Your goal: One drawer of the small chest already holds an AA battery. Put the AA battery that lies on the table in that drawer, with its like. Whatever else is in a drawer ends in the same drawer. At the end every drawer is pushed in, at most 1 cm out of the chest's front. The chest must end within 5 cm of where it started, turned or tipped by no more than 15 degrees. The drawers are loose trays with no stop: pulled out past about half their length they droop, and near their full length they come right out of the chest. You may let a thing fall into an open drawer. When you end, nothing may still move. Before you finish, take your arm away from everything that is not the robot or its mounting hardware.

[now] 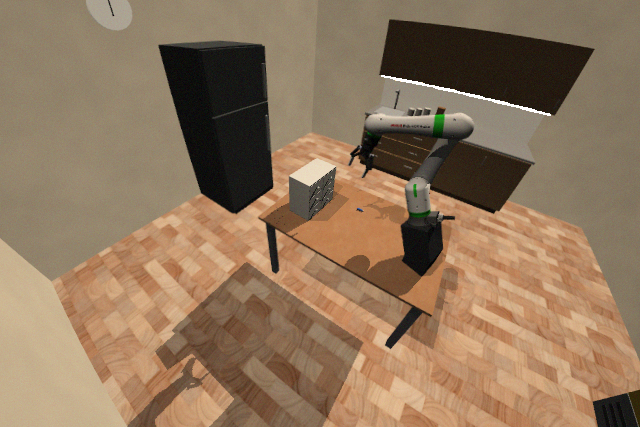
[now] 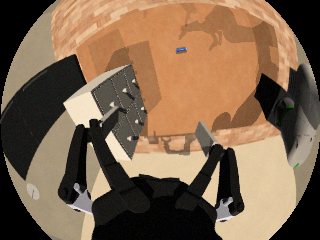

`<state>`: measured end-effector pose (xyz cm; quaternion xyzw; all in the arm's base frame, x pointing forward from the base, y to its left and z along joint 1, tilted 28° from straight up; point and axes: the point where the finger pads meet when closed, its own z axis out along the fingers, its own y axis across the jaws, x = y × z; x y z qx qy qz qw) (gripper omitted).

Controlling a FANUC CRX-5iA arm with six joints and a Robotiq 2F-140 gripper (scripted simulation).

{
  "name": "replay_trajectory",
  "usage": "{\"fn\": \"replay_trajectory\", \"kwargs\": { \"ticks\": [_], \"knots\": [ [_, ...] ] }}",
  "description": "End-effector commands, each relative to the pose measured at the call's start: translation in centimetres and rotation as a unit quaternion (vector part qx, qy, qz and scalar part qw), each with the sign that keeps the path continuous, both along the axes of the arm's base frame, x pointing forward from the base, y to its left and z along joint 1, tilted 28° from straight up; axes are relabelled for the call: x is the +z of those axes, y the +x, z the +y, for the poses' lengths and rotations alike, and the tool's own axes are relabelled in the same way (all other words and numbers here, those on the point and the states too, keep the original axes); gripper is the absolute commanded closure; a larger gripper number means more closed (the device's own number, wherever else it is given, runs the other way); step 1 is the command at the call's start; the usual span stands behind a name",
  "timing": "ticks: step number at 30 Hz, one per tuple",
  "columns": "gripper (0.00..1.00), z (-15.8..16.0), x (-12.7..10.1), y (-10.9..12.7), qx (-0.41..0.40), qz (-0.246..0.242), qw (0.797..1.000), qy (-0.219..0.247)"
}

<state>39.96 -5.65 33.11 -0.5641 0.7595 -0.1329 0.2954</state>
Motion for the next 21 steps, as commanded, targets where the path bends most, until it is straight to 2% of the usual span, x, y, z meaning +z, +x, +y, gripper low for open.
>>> {"fn": "replay_trajectory", "kwargs": {
  "ticks": [1, 5, 8, 21],
  "knots": [
    [0.00, 1.1, -1.3, -3.0, 0.059, 0.046, 0.990, -0.117],
    [0.00, 1.9, -2.1, -4.5, 0.095, 0.075, 0.975, -0.185],
    [0.00, 2.2, -2.3, -5.0, 0.105, 0.083, 0.970, -0.205],
    [0.00, 2.2, -2.4, -5.2, 0.109, 0.085, 0.967, -0.212]
  ]
}}
